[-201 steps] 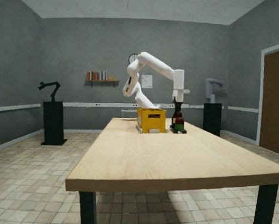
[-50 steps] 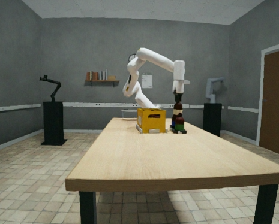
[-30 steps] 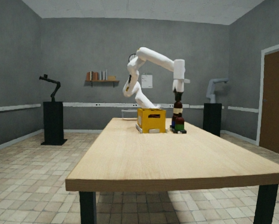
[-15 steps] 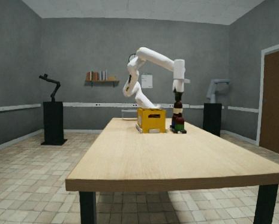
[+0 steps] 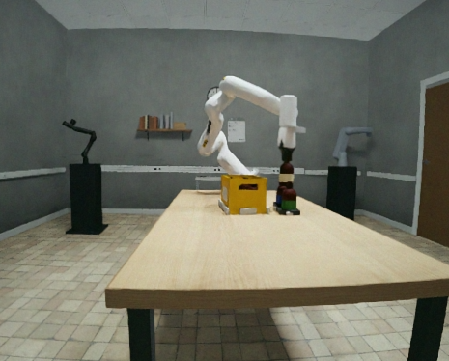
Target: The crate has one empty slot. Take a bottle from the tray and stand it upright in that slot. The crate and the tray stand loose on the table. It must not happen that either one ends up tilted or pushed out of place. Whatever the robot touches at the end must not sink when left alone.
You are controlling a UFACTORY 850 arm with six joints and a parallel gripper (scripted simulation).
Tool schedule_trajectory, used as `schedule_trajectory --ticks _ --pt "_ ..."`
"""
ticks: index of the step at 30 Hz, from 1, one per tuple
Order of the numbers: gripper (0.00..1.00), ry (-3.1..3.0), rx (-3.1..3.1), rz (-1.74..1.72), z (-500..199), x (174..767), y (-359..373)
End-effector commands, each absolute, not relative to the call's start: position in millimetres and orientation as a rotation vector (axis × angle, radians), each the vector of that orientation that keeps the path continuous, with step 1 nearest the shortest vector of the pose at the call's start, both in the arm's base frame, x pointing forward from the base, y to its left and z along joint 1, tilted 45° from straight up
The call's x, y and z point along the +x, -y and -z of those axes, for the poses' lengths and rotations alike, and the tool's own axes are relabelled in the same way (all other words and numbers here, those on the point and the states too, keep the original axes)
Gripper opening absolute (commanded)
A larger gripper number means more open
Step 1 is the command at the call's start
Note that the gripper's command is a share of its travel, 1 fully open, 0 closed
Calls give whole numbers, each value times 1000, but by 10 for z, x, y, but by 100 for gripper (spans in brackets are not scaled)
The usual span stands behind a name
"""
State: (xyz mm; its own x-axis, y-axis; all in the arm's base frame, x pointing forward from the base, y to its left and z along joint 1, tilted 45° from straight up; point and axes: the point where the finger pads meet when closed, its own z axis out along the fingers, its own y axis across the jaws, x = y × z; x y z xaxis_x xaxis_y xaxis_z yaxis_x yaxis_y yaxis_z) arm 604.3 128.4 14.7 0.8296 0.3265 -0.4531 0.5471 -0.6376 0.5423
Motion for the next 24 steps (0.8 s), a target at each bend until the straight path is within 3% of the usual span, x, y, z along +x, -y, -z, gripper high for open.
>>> schedule_trajectory --ticks 1,24 --pt "0 -636 2311 408 -173 6053 -1310" --pt "0 -636 2311 408 -332 6077 -1466"
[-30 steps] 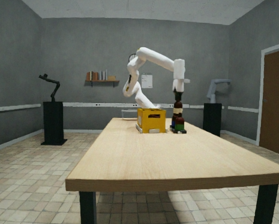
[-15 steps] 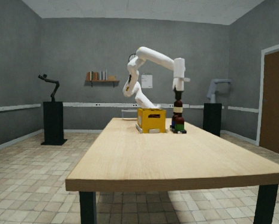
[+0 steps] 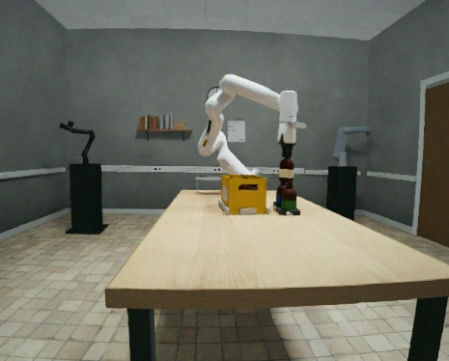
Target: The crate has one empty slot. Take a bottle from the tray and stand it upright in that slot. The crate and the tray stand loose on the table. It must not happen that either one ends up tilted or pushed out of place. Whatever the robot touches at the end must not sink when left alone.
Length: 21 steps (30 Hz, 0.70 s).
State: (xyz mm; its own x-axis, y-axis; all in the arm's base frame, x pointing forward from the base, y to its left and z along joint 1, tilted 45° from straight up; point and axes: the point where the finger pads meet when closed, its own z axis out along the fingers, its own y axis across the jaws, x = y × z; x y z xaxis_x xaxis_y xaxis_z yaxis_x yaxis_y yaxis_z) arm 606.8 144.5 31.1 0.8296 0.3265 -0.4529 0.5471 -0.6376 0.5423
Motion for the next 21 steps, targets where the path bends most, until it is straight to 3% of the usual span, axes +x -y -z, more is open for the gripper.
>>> schedule_trajectory --ticks 1,21 --pt "0 -636 2311 408 -332 6077 -1466" --pt "0 -636 2311 408 -414 6090 -1547"
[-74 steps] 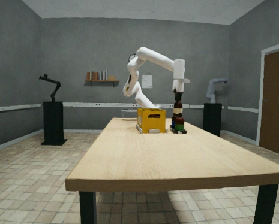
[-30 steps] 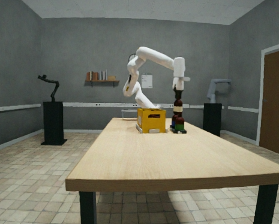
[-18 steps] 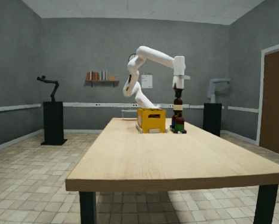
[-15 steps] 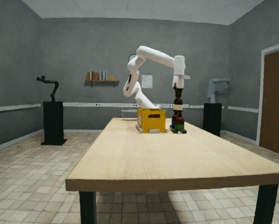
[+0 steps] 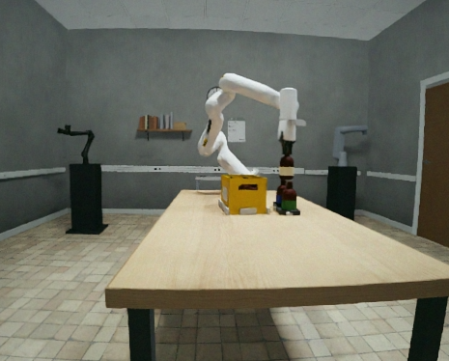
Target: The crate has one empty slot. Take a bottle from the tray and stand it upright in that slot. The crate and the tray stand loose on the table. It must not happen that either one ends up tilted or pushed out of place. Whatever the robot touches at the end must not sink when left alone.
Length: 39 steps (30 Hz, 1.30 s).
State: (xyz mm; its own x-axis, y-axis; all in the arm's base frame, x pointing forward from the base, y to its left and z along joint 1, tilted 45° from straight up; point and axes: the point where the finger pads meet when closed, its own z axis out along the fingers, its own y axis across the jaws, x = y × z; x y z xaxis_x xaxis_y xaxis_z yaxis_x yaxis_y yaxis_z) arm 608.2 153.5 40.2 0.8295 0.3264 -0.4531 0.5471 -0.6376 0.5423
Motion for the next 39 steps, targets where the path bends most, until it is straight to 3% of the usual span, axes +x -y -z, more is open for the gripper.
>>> schedule_trajectory --ticks 1,39 --pt "0 -636 2311 408 -415 6090 -1548" --pt "0 -636 2311 408 -521 6106 -1652"
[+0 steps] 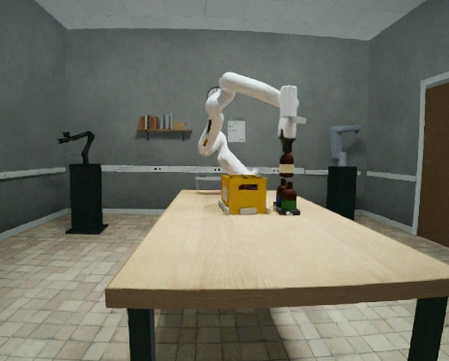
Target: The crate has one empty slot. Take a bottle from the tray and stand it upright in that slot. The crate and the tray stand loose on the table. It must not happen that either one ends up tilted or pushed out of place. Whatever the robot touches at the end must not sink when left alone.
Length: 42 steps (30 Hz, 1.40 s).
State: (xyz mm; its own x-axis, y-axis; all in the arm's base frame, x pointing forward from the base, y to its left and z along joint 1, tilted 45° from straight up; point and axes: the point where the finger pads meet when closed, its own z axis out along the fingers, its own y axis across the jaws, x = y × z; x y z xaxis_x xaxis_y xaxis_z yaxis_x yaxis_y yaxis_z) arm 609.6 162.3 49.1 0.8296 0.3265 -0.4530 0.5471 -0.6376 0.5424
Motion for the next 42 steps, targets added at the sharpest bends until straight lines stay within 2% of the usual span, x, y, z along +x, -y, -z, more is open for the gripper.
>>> schedule_trajectory --ticks 1,42 --pt "0 -636 2311 408 -528 6107 -1659" --pt "0 -636 2311 408 -577 6114 -1698"
